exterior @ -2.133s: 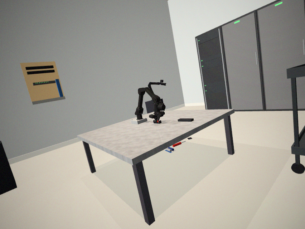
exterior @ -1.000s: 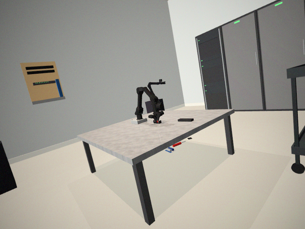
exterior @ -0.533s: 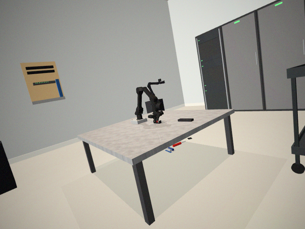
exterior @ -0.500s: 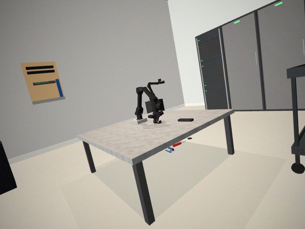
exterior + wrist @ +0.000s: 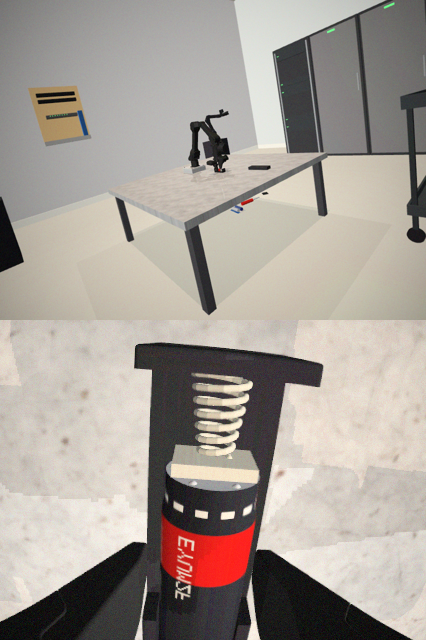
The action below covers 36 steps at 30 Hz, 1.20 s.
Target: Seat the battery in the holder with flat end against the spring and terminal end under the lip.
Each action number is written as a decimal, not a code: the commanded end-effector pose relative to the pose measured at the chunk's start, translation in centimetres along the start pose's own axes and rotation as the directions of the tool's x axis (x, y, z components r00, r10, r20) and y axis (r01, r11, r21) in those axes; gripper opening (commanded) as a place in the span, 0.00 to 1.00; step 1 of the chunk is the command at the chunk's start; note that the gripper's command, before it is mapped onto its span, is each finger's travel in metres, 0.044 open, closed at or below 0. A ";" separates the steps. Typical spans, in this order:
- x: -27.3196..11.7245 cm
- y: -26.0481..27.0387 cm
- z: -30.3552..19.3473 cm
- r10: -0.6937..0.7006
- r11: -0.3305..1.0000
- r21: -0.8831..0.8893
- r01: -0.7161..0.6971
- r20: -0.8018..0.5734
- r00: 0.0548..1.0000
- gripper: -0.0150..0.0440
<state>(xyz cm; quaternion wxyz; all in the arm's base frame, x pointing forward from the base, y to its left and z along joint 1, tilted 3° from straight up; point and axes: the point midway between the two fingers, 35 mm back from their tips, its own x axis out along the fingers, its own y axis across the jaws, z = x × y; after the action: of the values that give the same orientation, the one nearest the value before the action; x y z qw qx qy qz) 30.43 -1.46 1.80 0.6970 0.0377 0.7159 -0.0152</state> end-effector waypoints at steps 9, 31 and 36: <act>-1.5 0.0 -0.1 0.000 1.000 0.000 0.000 0.000 1.000 0.54; -8.8 0.1 -0.9 0.000 1.000 0.000 0.000 0.000 1.000 1.00; -8.8 0.1 -0.9 0.000 1.000 0.000 0.000 0.000 1.000 1.00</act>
<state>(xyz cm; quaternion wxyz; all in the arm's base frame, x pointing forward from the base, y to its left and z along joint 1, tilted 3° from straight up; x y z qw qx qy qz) 29.79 -1.62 10.60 0.6972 0.0386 0.7157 -0.0163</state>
